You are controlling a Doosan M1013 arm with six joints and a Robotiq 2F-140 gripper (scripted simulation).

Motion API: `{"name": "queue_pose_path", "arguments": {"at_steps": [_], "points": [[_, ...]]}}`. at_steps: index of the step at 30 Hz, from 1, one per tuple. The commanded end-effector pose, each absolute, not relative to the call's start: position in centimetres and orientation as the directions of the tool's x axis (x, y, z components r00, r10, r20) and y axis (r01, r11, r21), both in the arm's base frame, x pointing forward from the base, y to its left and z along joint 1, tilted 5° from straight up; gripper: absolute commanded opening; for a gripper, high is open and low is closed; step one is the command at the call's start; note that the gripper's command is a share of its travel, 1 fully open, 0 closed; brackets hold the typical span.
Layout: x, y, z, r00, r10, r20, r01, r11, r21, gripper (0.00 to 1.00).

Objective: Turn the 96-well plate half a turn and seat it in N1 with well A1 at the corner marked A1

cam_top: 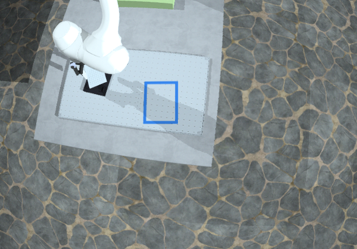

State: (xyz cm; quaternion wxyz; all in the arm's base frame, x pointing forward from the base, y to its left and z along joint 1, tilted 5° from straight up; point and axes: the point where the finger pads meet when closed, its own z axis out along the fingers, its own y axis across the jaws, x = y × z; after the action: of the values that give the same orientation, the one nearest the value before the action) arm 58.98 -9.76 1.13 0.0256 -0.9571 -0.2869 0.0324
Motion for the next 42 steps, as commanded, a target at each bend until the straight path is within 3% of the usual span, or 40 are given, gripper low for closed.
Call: {"name": "queue_pose_path", "arguments": {"at_steps": [1, 17, 42], "points": [[58.98, -9.75, 1.15, 0.898, 0.436, -0.061, 0.433, -0.899, -0.055, 0.00], [58.98, -9.75, 1.15, 0.997, -0.008, -0.079, -0.010, -1.000, -0.023, 0.00], [58.98, -9.74, 1.15, 0.997, -0.008, -0.079, -0.010, -1.000, -0.023, 0.00]]}}
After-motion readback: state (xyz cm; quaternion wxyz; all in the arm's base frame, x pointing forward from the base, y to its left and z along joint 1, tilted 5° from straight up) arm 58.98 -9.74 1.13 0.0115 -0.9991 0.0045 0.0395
